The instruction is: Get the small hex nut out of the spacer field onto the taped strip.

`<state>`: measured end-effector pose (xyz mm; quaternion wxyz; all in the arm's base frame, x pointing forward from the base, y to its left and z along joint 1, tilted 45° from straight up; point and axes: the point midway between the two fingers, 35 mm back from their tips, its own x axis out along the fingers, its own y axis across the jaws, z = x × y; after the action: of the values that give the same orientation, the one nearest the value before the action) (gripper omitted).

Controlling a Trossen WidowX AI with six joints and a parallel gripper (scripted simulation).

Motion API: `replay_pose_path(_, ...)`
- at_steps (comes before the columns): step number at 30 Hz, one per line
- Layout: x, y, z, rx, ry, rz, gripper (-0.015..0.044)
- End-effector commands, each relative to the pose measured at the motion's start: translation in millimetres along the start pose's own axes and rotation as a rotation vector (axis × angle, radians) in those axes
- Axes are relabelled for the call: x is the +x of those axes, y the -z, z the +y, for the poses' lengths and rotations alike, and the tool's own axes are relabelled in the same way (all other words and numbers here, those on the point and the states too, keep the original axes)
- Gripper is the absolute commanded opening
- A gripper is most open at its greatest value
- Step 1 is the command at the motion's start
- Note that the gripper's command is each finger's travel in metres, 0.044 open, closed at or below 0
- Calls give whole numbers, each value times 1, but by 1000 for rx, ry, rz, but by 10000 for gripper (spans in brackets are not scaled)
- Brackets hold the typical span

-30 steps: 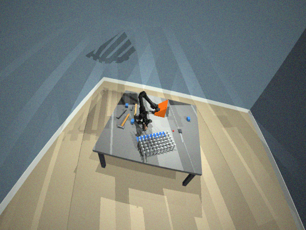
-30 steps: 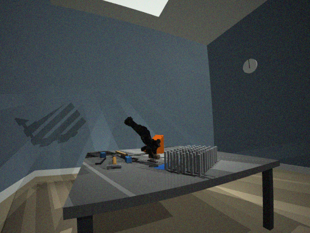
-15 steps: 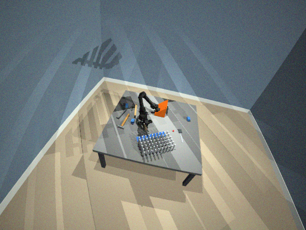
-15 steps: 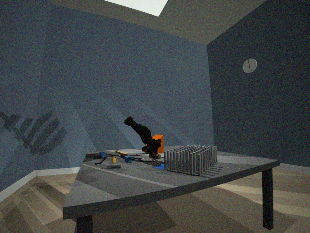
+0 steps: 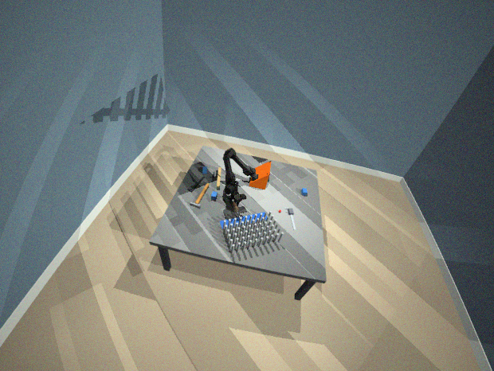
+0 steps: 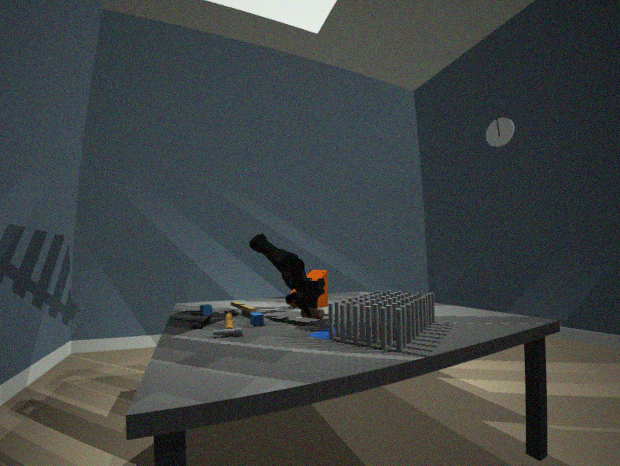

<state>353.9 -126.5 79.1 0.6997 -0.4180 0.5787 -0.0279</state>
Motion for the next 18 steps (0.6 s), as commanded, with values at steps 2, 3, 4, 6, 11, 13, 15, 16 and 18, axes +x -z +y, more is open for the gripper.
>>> replay_pose_path(2, 1, -5, -1, 4, 5, -2, 0)
replay_pose_path(3, 1, -5, -1, 4, 5, -2, 0)
replay_pose_path(4, 2, -6, -1, 4, 5, -2, 0)
replay_pose_path(6, 2, -7, -1, 4, 5, -2, 0)
replay_pose_path(11, 4, -10, -1, 4, 5, -2, 0)
replay_pose_path(13, 4, -11, -1, 5, 5, -2, 0)
replay_pose_path(15, 5, -12, -1, 5, 5, -2, 0)
replay_pose_path(16, 5, -13, -1, 5, 5, -2, 0)
replay_pose_path(18, 6, -14, -1, 5, 5, -2, 0)
